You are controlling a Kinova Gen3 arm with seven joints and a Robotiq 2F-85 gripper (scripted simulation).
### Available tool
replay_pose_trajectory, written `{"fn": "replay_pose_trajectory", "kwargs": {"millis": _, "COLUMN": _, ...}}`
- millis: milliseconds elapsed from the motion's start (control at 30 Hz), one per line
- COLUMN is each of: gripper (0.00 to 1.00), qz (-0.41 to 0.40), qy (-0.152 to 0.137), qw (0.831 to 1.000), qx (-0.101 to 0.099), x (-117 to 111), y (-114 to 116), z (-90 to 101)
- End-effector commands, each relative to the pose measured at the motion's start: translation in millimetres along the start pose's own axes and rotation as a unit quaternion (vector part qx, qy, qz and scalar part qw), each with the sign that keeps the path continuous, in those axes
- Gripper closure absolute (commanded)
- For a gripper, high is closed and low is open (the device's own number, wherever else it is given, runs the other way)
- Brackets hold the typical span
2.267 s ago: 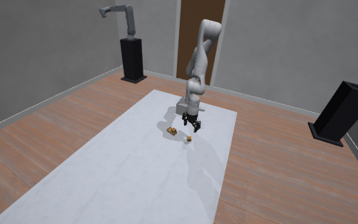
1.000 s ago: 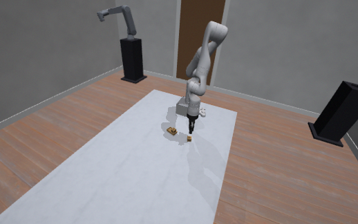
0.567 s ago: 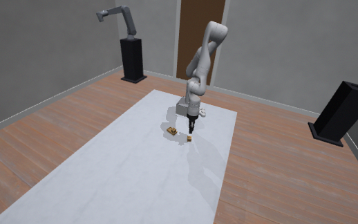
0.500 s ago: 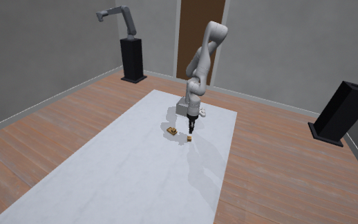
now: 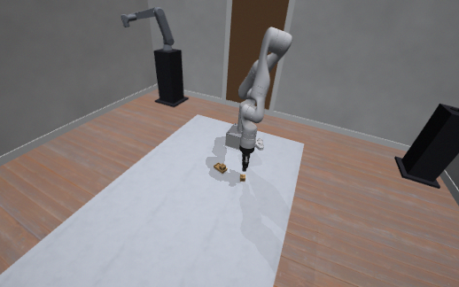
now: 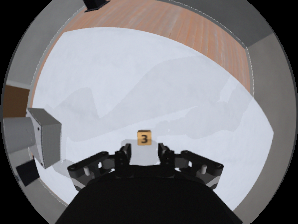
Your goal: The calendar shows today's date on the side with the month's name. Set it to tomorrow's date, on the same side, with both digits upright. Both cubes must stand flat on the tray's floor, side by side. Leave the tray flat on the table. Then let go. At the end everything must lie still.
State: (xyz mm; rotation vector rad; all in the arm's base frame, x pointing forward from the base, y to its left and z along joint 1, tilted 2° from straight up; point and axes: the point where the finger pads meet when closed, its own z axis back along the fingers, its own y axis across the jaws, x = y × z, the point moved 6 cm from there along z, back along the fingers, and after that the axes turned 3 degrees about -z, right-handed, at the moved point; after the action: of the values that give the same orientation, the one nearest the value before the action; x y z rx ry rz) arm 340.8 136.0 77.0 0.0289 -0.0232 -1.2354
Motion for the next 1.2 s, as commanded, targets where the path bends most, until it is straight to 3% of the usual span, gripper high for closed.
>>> {"fn": "replay_pose_trajectory", "kwargs": {"millis": 0, "gripper": 0.54, "qz": 0.0, "qy": 0.0, "qw": 1.0, "qx": 0.001, "x": 0.0, "y": 0.4, "z": 0.2}}
{"fn": "replay_pose_trajectory", "kwargs": {"millis": 1167, "gripper": 0.54, "qz": -0.001, "qy": 0.0, "qw": 1.0, "qx": -0.002, "x": -1.0, "y": 0.3, "z": -35.4}}
